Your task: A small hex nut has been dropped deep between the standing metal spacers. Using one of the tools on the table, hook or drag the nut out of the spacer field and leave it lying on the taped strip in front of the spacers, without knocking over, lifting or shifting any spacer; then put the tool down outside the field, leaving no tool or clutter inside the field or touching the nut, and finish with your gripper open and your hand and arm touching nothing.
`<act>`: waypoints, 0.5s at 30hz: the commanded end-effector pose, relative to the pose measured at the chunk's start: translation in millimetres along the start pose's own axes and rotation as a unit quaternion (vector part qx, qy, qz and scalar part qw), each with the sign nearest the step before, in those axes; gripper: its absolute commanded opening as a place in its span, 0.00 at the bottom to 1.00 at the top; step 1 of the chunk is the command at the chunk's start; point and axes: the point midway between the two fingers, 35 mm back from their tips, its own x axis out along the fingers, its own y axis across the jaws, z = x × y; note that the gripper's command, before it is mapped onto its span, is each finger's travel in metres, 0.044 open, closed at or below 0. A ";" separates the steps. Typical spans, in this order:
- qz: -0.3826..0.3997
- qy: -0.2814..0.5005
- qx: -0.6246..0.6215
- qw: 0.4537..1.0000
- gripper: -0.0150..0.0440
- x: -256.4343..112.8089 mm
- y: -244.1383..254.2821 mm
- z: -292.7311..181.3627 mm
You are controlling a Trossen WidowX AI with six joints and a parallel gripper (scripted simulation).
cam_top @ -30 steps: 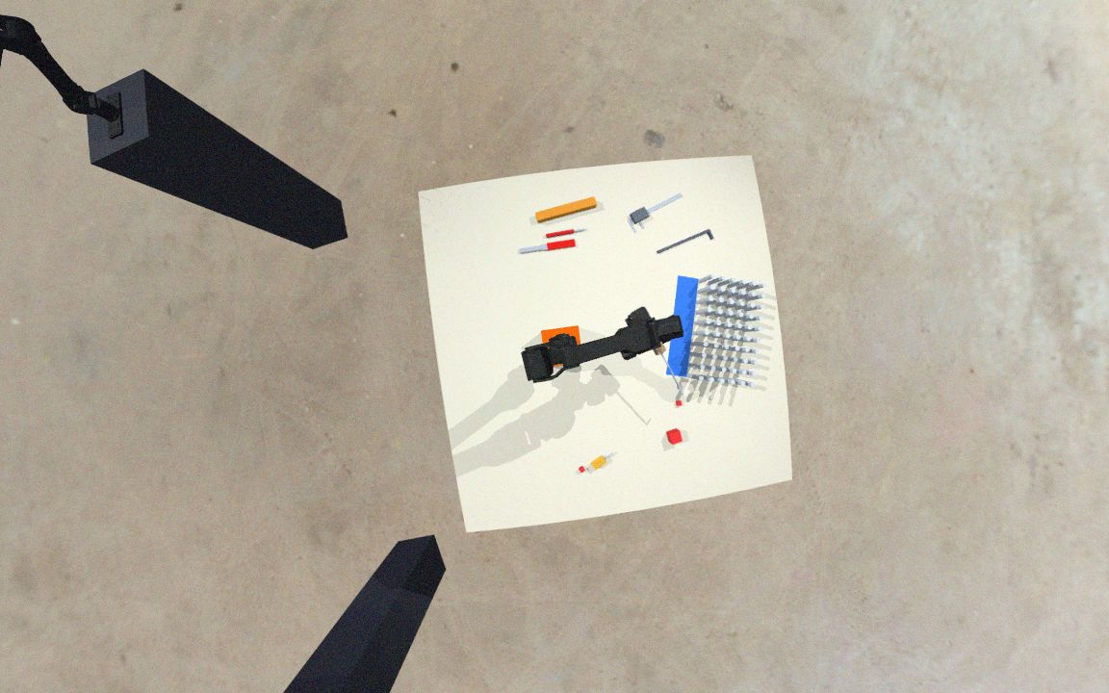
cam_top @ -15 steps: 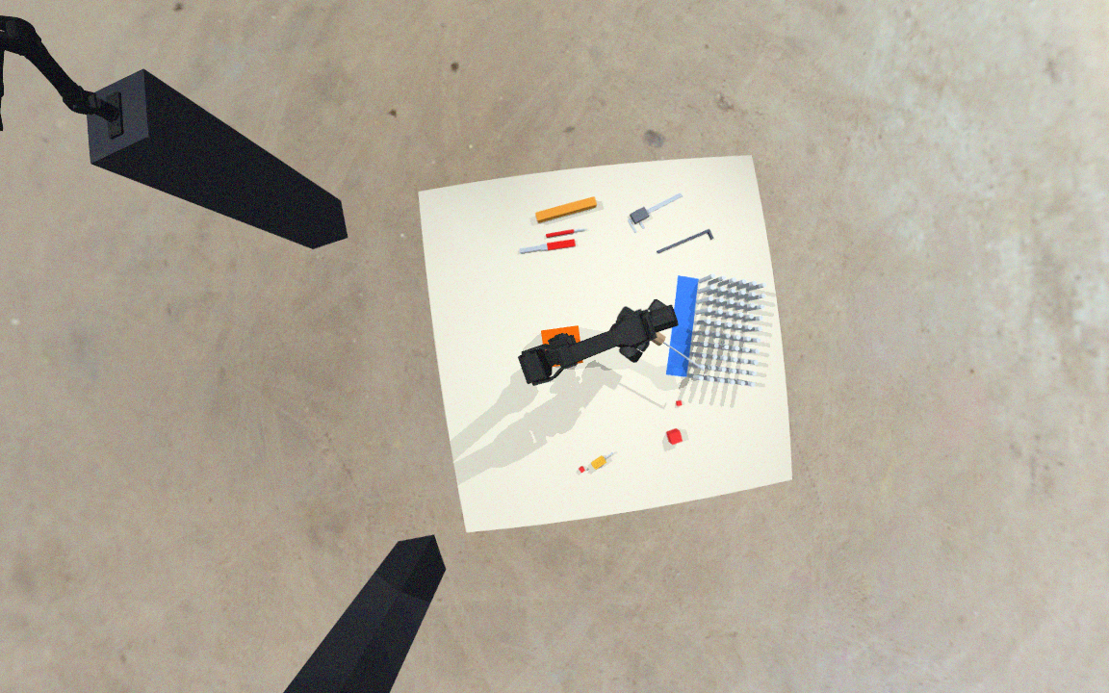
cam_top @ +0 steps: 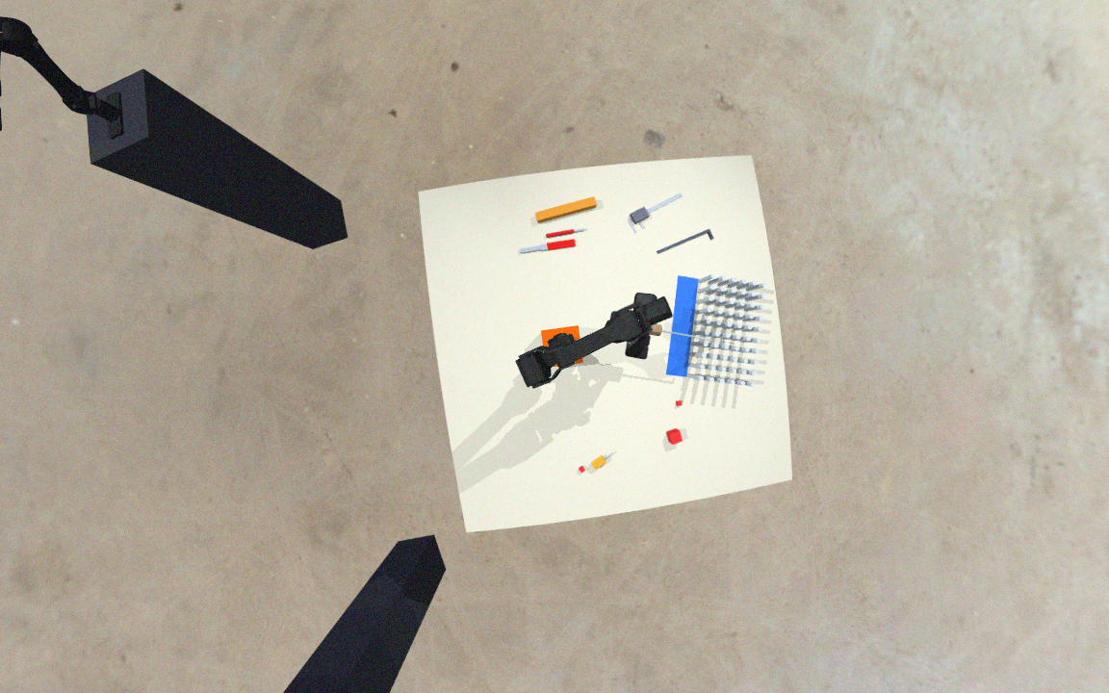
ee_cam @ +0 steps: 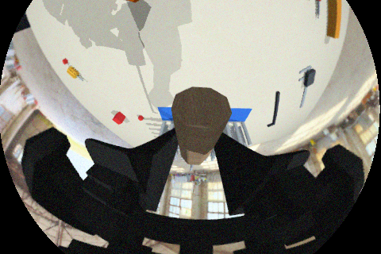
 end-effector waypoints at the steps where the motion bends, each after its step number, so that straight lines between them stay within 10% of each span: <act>1: 0.002 0.003 -0.022 1.000 0.25 -1.2 -0.1 0.8; 15: 0.001 0.004 -0.023 1.000 0.25 61.0 -9.0 17.9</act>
